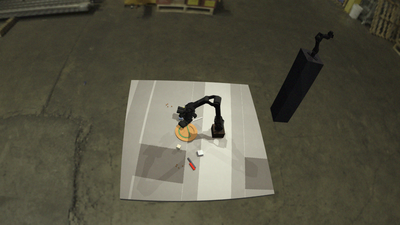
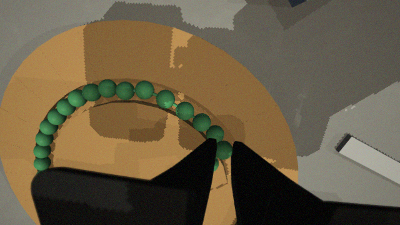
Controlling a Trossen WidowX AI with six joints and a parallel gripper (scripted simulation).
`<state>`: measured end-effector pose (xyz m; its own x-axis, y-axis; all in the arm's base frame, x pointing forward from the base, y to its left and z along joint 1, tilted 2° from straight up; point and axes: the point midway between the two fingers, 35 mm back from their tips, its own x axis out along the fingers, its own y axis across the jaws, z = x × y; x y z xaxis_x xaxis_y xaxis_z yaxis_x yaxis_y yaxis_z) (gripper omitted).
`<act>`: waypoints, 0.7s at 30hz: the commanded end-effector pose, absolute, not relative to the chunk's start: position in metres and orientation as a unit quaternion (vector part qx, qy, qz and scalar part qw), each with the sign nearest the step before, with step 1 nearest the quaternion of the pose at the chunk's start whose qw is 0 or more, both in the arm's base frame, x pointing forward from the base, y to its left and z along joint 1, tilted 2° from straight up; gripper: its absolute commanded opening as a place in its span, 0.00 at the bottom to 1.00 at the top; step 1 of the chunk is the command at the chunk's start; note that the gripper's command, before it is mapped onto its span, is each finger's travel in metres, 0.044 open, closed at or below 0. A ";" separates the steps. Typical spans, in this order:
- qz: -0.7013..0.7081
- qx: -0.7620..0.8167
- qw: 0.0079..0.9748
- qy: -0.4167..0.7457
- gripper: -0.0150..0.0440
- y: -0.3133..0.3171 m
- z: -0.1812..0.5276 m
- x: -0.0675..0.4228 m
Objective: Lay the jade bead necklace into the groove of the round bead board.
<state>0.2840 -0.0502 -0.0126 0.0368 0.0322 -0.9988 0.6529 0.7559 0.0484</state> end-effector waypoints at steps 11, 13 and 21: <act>-0.232 0.262 0.670 0.655 0.61 -0.050 -0.014 0.283; -0.232 0.262 0.670 0.655 0.70 -0.050 -0.014 0.283; -0.231 0.261 0.668 0.657 1.00 -0.050 -0.012 0.282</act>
